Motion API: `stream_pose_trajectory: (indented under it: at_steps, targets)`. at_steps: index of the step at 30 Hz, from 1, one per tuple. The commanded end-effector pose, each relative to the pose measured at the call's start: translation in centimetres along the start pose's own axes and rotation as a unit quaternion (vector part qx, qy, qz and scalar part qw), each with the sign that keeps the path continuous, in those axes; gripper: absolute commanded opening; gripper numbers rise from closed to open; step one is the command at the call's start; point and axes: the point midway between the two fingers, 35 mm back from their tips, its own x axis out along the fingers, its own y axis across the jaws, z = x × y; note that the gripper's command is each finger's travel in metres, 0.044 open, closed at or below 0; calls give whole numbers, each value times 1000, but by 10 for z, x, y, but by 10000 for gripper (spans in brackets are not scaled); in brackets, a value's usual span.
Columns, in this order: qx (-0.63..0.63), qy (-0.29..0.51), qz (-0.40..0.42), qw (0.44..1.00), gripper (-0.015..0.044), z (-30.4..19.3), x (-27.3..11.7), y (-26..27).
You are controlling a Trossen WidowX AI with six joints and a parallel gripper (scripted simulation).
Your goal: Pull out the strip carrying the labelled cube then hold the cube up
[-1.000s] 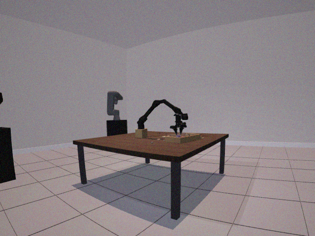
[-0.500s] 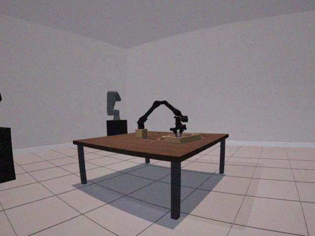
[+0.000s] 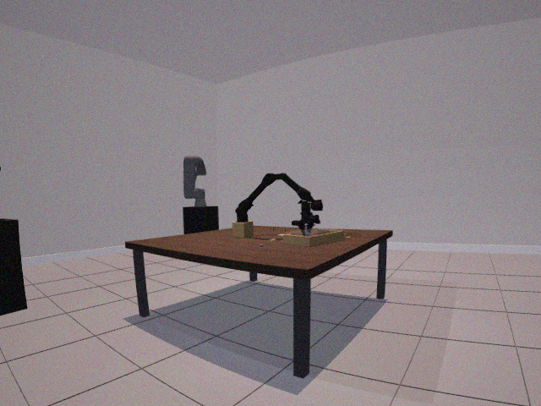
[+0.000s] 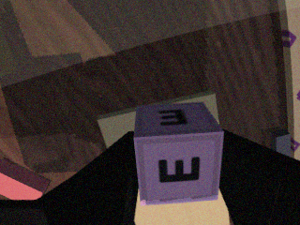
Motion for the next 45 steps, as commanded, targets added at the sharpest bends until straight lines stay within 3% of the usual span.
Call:
stream_pose_trajectory:
  at_steps: [1,6,25,45]
  targets:
    - [0,0,0,1000,105,0,0,0]
    - [-1,0,0,1000,0,-1,-1,0]
    - [-3,4,-1,1000,0,-48,-42,-35]
    - [-4,5,-2,1000,0,-94,-43,-69]
